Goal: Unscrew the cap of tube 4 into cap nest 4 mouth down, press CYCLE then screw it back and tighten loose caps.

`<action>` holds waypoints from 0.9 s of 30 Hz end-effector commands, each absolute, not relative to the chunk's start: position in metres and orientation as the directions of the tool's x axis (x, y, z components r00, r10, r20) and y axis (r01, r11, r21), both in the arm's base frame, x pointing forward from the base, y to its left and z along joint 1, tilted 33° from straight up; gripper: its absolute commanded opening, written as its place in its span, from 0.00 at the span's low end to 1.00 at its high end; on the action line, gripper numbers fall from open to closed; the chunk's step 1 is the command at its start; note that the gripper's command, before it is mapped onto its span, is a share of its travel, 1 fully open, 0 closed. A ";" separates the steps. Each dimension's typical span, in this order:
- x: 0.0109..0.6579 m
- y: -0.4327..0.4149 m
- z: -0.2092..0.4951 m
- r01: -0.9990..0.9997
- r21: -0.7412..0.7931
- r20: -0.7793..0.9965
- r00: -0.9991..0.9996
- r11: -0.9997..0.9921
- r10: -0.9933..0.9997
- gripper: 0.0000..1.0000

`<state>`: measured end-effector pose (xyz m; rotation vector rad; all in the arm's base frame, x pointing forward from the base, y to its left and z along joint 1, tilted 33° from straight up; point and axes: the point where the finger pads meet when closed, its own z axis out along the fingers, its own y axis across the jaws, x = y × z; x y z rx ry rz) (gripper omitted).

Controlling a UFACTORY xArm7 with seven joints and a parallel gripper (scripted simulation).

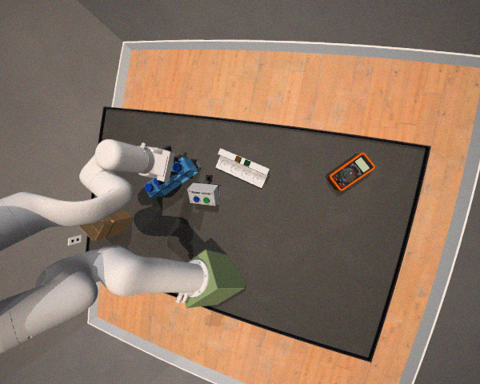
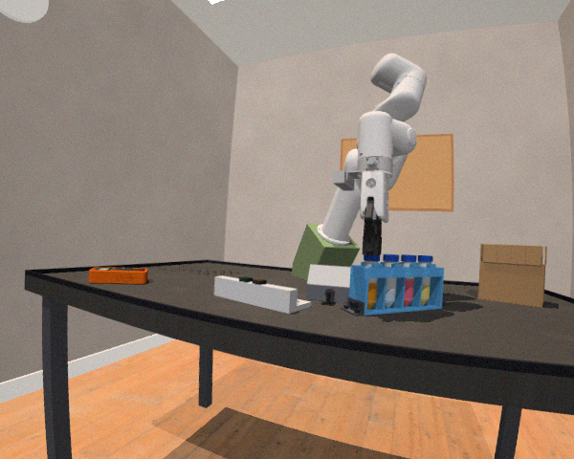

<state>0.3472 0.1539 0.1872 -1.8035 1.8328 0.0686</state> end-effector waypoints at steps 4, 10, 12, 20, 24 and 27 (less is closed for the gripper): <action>0.349 0.155 0.187 -0.933 -0.346 -0.420 0.064 0.094 -0.905 0.46; 0.350 0.156 0.184 -0.933 -0.346 -0.420 0.064 0.094 -0.905 0.46; 0.350 0.156 0.183 -0.933 -0.346 -0.420 0.064 0.094 -0.905 0.46; 0.351 0.158 0.181 -0.933 -0.346 -0.420 0.064 0.094 -0.905 0.46; 0.352 0.158 0.180 -0.933 -0.346 -0.420 0.064 0.094 -0.905 0.46; 0.352 0.158 0.180 -0.933 -0.346 -0.420 0.064 0.094 -0.905 0.46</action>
